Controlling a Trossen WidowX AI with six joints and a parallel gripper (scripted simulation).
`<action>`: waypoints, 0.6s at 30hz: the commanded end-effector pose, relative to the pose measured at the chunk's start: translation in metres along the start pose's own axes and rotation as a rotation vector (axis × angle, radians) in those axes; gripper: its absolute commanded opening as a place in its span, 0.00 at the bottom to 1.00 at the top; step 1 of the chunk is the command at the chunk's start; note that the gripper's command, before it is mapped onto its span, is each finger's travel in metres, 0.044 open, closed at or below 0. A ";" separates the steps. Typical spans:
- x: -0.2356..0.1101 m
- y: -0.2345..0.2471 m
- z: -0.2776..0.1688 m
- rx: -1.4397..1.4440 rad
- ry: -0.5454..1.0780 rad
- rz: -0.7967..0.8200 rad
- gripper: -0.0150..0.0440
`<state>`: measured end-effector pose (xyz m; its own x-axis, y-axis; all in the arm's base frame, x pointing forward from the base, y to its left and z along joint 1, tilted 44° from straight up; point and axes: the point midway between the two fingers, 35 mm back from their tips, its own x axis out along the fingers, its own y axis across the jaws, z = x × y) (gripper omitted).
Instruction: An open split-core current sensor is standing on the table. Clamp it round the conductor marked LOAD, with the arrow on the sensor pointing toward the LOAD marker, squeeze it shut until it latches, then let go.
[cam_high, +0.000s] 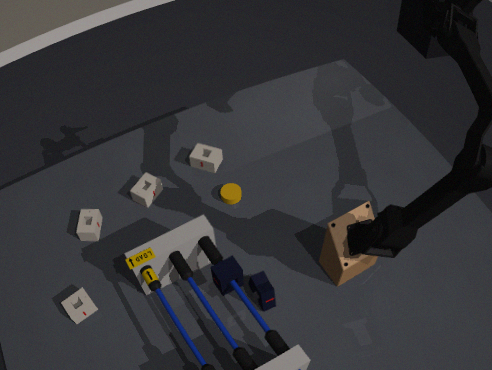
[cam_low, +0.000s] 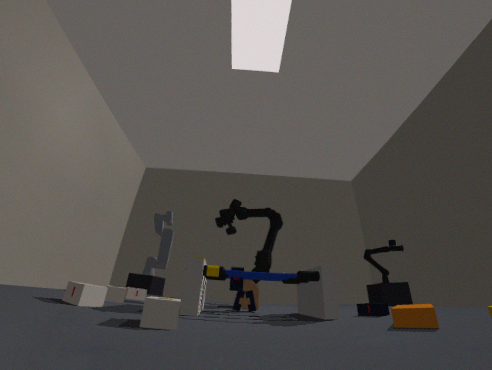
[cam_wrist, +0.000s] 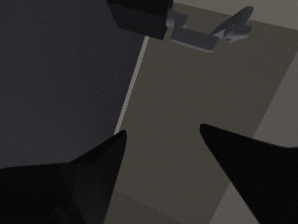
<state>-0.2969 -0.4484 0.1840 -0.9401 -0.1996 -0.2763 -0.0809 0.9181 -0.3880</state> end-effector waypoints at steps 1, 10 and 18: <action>-0.001 -0.001 0.000 0.003 -0.001 -0.003 0.98; -0.097 -0.044 0.015 0.209 -0.137 -0.207 1.00; -0.234 -0.079 0.043 0.481 -0.445 -0.467 1.00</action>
<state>-0.1125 -0.4890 0.2323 -0.7276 -0.6266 -0.2792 -0.2122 0.5926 -0.7770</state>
